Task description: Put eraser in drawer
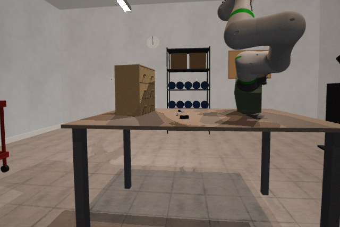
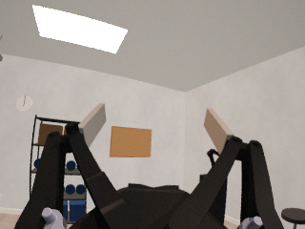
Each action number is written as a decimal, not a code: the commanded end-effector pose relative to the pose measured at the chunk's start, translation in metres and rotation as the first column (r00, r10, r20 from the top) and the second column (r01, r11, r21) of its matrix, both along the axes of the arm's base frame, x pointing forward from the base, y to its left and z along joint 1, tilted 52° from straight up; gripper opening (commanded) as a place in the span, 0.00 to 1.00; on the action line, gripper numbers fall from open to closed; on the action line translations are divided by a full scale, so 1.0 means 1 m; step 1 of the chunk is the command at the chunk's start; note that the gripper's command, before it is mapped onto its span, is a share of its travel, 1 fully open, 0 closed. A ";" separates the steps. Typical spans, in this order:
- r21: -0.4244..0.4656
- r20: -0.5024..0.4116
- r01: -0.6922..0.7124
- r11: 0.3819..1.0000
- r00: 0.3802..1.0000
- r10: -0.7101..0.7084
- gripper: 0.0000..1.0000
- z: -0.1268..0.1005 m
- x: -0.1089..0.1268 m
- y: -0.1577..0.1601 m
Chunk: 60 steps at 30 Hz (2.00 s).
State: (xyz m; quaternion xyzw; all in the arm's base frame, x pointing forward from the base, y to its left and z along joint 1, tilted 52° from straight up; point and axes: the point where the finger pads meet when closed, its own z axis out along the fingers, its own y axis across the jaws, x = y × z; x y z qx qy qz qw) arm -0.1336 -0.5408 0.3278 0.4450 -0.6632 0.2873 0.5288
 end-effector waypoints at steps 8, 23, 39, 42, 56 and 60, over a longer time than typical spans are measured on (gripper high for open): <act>-0.077 -0.022 -0.094 0.993 0.996 0.092 1.00 0.026 0.029 -0.030; -0.146 -0.042 -0.204 0.968 0.979 0.200 1.00 0.050 0.066 -0.057; -0.205 -0.060 -0.322 0.924 0.947 0.316 1.00 0.071 0.110 -0.080; -0.205 -0.060 -0.322 0.924 0.947 0.316 1.00 0.071 0.110 -0.080; -0.286 -0.089 -0.560 0.778 0.824 0.560 1.00 0.101 0.213 -0.107; -0.306 -0.096 -0.669 0.677 0.729 0.677 1.00 0.109 0.269 -0.109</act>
